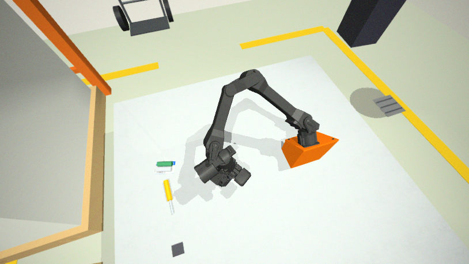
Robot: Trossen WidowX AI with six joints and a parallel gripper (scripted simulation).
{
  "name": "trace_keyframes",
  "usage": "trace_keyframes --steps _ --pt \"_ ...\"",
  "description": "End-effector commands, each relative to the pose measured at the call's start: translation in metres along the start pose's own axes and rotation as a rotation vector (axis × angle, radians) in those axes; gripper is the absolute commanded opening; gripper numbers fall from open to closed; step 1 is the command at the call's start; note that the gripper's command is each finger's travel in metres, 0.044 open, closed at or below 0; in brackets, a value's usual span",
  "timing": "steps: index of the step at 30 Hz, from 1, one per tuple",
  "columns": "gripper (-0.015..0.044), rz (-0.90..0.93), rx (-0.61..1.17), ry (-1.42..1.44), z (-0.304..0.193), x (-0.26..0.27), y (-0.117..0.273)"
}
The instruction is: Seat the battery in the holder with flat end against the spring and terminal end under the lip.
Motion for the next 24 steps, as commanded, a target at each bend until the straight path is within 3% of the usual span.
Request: trace_keyframes --steps 1,24 --pt "0.0074 -0.014 0.056 -0.003 0.003 -0.002 -0.008" --pt "0.0074 -0.025 0.189 -0.005 0.010 -0.002 -0.021"
Point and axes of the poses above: the point midway between the two fingers, 35 mm back from their tips, its own y axis back along the fingers, its own x axis across the jaws, z = x × y, the point moved 2 cm from there along y, back along the fingers, and after that the axes turned 10 degrees about -y, right-handed, at the moved point
